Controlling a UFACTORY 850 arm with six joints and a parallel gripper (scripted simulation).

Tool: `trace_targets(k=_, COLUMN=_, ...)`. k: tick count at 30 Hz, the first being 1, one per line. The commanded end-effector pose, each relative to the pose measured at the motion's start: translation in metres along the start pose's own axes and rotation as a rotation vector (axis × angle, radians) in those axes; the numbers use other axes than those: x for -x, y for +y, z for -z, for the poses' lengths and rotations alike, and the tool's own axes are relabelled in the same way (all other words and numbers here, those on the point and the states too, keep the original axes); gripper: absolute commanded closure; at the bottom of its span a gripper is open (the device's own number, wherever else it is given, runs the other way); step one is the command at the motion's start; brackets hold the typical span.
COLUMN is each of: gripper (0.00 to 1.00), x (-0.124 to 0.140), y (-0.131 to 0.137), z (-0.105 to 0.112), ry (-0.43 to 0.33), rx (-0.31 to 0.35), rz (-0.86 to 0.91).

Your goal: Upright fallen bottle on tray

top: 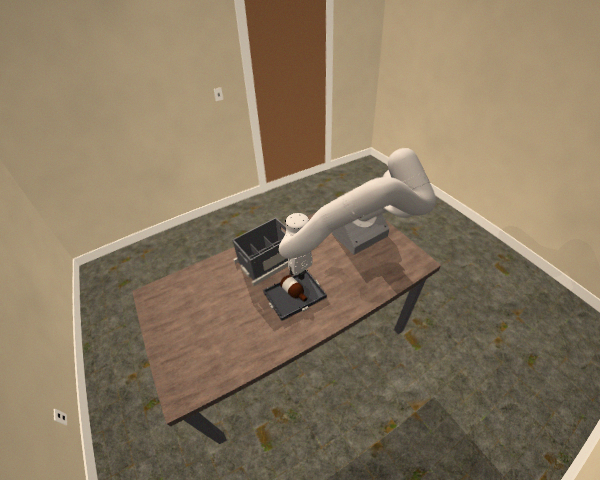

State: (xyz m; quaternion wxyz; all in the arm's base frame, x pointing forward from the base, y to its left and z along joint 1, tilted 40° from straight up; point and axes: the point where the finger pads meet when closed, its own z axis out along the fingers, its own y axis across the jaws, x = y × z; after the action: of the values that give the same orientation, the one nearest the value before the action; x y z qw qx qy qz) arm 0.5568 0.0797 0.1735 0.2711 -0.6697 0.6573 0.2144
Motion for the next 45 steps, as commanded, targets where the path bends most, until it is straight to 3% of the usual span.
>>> trace_targets(k=1, gripper=1.0, x=0.0001, y=-0.0007, z=0.0007, ry=0.0, rx=-0.002, rz=0.001)
trace_targets(k=13, gripper=1.0, x=0.0001, y=-0.0007, z=0.0007, ry=0.0, rx=-0.002, rz=0.001)
trace_targets(k=14, gripper=0.35, x=0.0001, y=-0.0007, z=0.0007, ry=0.0, rx=-0.002, rz=0.001)
trace_targets(k=45, gripper=0.35, x=0.0001, y=-0.0007, z=0.0007, ry=0.0, rx=-0.002, rz=0.001)
